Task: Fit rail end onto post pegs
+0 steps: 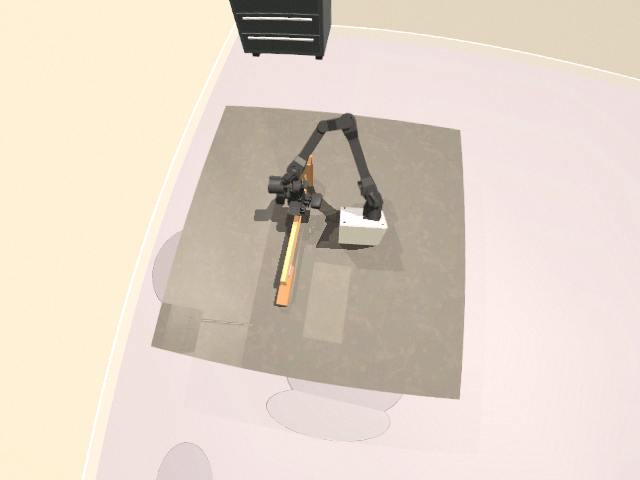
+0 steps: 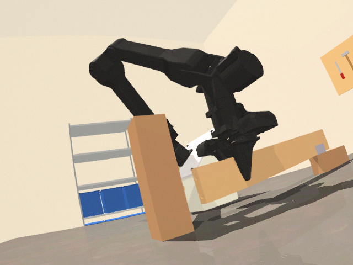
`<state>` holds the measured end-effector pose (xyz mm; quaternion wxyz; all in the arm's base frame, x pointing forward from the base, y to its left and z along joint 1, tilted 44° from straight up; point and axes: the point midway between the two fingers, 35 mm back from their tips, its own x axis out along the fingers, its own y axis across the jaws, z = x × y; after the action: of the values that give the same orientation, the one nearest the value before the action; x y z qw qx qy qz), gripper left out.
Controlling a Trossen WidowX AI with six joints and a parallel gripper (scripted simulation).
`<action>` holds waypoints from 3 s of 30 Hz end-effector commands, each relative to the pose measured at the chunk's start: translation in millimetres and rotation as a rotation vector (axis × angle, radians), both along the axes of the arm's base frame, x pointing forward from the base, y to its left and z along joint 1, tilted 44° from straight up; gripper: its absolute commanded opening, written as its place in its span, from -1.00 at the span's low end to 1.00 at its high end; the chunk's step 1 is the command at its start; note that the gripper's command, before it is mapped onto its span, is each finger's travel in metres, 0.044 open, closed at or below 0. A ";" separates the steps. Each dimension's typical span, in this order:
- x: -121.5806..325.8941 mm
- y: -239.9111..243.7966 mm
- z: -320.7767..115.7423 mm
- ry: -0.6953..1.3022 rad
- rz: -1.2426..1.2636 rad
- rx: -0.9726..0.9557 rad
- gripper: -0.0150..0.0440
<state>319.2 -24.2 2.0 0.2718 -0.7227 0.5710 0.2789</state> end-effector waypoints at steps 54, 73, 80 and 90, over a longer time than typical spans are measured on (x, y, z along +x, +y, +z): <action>-1.9 12.8 10.2 -0.007 0.008 0.011 -0.49; -2.6 10.9 8.4 -0.007 0.008 0.011 -0.49; -3.1 12.5 10.1 -0.007 0.008 0.011 -0.49; -2.7 11.8 9.3 -0.007 0.008 0.011 -0.49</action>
<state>315.8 -13.9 11.6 0.2750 -0.7238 0.5677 0.2794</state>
